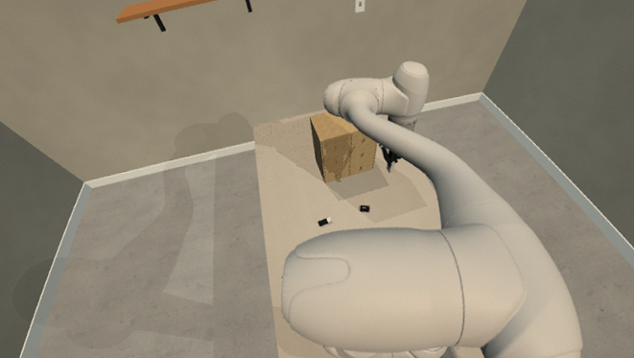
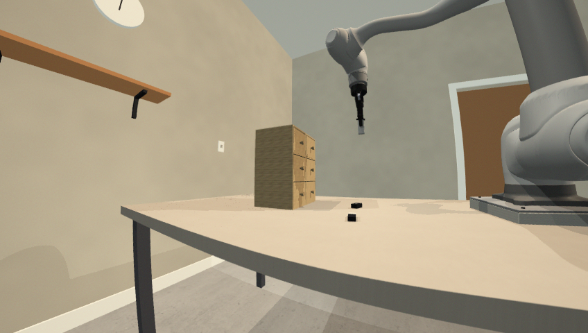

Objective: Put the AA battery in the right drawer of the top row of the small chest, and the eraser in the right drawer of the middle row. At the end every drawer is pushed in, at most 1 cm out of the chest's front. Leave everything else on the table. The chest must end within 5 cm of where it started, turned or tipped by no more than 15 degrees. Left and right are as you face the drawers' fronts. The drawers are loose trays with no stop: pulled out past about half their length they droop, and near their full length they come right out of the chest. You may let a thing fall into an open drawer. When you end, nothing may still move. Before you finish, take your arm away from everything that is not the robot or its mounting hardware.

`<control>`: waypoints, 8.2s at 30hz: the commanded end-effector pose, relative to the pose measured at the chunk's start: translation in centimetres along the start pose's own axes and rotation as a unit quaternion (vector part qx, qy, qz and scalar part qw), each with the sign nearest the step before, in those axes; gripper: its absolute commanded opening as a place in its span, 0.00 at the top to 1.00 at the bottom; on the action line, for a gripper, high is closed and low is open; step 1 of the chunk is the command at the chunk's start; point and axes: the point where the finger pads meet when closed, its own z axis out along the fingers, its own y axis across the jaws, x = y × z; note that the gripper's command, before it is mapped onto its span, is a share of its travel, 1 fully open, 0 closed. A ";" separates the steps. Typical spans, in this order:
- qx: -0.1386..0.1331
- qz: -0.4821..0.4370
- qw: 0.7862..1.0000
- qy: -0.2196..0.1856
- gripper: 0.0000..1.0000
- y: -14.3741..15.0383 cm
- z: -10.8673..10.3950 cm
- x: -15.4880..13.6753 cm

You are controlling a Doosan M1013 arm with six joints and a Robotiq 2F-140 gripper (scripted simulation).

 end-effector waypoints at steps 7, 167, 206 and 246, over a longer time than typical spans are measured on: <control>0.000 0.000 1.000 0.001 1.00 0.0 6.3 0.9; 0.000 0.000 0.818 0.575 0.80 0.0 17.9 16.2; 0.000 0.000 0.818 0.575 0.80 0.0 18.3 17.7; 0.000 0.000 0.818 0.575 0.80 0.0 18.3 21.1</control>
